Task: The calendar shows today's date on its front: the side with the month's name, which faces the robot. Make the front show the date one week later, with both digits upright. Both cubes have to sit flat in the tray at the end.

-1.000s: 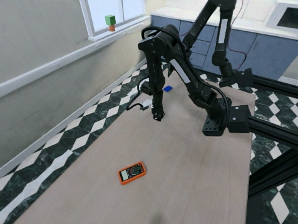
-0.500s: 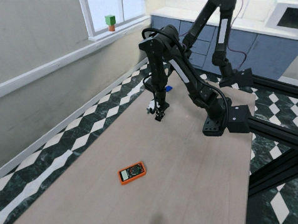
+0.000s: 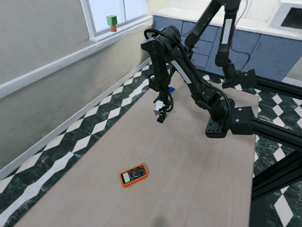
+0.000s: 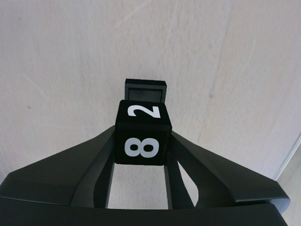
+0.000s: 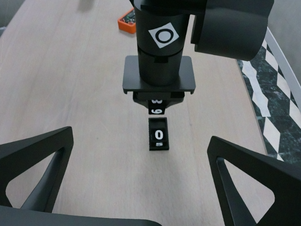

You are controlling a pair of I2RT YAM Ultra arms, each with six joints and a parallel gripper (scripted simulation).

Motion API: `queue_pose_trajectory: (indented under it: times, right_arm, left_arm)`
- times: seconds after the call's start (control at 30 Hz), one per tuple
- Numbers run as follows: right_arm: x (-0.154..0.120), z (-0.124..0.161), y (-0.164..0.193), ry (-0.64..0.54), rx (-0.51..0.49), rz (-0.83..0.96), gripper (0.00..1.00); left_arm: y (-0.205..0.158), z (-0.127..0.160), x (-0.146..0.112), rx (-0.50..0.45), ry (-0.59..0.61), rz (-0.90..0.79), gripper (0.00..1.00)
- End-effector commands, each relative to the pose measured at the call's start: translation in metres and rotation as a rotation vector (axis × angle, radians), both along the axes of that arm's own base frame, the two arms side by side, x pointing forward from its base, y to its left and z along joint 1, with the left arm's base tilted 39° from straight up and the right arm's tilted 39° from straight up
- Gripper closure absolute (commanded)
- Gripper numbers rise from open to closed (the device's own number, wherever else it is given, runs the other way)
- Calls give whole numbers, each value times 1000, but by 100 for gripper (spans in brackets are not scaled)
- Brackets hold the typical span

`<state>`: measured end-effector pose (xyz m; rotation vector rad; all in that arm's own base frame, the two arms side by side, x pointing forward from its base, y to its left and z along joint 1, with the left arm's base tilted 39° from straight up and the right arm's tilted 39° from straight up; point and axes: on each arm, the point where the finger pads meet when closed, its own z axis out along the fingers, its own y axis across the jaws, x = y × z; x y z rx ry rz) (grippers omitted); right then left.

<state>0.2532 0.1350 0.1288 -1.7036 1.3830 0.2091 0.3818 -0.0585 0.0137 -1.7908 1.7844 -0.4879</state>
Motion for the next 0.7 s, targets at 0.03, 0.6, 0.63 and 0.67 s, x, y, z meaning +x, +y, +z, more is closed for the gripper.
queue_pose_trajectory:
  times: [0.03, 0.6, 0.63, 0.67]
  right_arm:
    - [6, 17, 2, -65, -24, -6, 0]
    - [6, 14, 0, -82, -121, -31, 0]
    - [6, 14, 0, -83, -125, -32, 0]
    - [5, 14, 0, -84, -128, -33, 0]
  left_arm:
    - [-8, 5, 3, -15, -15, 14, 74]
    - [-1, -20, 26, -18, -27, 12, 74]
    - [0, -22, 27, -18, -25, 14, 74]
    - [1, -24, 28, -17, -23, 16, 74]
